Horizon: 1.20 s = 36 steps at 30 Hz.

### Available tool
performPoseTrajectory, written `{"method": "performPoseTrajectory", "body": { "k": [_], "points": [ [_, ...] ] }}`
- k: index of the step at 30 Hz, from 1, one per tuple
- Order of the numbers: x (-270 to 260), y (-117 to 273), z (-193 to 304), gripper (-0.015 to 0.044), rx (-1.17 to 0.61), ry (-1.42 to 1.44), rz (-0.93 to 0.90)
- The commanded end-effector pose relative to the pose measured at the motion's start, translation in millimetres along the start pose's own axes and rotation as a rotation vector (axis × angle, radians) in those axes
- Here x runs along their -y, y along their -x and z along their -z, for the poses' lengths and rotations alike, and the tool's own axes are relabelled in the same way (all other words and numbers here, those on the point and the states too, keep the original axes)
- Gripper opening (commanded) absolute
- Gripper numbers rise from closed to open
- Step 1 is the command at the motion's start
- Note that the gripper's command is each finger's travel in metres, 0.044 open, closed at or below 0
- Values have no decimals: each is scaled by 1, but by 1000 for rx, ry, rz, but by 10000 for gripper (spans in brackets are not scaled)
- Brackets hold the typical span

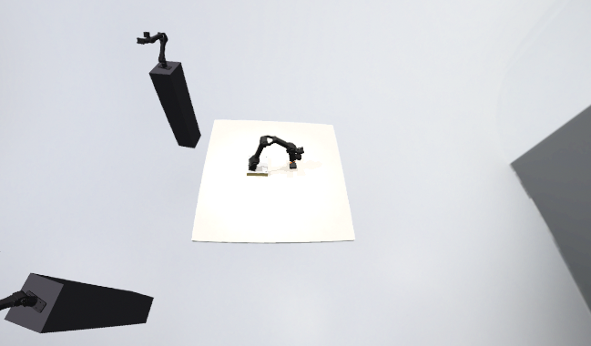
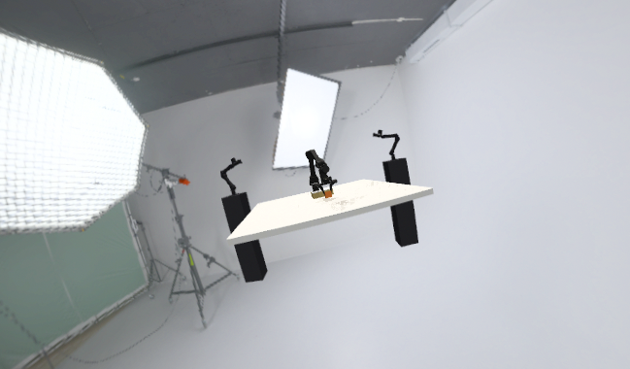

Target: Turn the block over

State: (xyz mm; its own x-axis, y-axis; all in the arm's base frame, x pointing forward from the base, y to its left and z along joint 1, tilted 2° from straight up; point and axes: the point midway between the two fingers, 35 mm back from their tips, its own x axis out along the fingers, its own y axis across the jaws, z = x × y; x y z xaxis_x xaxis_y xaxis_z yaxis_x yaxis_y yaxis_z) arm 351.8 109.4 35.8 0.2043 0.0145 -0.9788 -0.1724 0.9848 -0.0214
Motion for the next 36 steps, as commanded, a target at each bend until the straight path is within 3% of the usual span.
{"method": "performPoseTrajectory", "body": {
  "k": [1,18,24,36],
  "points": [
    [1,2,-1,0,70,1,4],
    [1,4,6,0,326,-4,2],
    [1,3,6,0,338,-5,2],
    [-1,-22,-1,0,508,2,2]
  ]
}}
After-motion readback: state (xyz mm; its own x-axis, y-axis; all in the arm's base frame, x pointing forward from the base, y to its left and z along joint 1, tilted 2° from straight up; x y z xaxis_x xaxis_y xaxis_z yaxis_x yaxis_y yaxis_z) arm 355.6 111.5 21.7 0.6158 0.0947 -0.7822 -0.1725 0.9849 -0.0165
